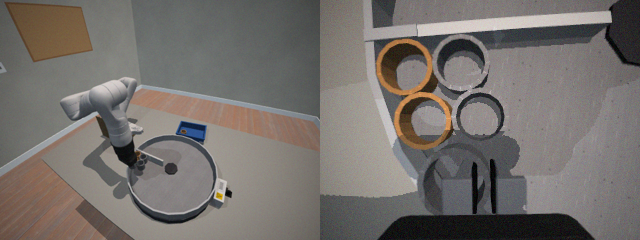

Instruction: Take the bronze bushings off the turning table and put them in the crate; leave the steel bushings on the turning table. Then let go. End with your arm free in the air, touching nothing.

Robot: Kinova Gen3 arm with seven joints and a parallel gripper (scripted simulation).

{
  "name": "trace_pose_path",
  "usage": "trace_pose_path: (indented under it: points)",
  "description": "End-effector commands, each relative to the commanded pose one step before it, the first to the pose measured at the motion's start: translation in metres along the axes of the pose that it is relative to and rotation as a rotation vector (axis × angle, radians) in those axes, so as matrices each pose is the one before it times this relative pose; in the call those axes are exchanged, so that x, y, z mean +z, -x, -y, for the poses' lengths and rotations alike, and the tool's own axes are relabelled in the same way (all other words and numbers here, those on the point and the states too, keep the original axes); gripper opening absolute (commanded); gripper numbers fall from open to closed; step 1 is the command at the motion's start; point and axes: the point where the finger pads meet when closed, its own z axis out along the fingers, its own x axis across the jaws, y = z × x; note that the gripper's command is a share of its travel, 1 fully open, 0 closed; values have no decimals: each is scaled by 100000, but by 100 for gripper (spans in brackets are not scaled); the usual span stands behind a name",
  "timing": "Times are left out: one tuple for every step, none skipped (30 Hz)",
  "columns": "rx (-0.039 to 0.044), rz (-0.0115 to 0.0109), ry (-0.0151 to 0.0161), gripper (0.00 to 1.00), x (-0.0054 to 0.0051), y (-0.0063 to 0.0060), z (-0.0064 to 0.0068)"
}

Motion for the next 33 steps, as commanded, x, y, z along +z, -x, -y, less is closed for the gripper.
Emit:
trace_pose_path:
  points:
    - [-6209,-115,-71,0,-20,142,-58]
    - [0,0,0,0,0,0,0]
    - [0,0,0,0,0,0,0]
    - [0,0,0,0,0,0,0]
    - [5603,-33,204,0,-517,-165,16]
    - [-623,4,-23,0,-424,0,-1]
    - [-623,4,-23,0,-424,0,-1]
    - [-623,4,-23,0,-424,0,-1]
    - [-623,4,-23,0,-424,0,-1]
    - [0,0,0,0,0,0,0]
    - [0,0,0,0,0,0,0]
    - [0,0,0,0,0,0,0]
    - [0,0,0,0,0,0,0]
    - [0,0,0,0,0,0,0]
    - [0,0,0,0,0,0,0]
    - [0,0,0,0,0,0,0]
    - [0,0,0,0,0,0,0]
    - [0,0,0,0,0,0,0]
    - [0,0,0,0,0,0,0]
    - [0,0,0,0,0,0,0]
    - [0,0,0,0,0,0,0]
    - [3189,-36,-2,0,-439,-81,16]
    - [-623,4,-23,0,-424,0,0]
    - [-623,4,-23,0,-424,0,0]
    - [-623,4,-23,0,-424,0,0]
    - [-623,4,-23,0,-424,0,0]
    - [0,0,0,0,0,0,0]
    - [0,0,0,0,0,0,0]
    - [0,0,0,0,0,0,0]
    - [0,0,0,0,0,0,0]
    - [0,0,0,0,0,0,0]
    - [0,0,0,0,0,0,0]
    - [0,0,0,0,0,0,0]
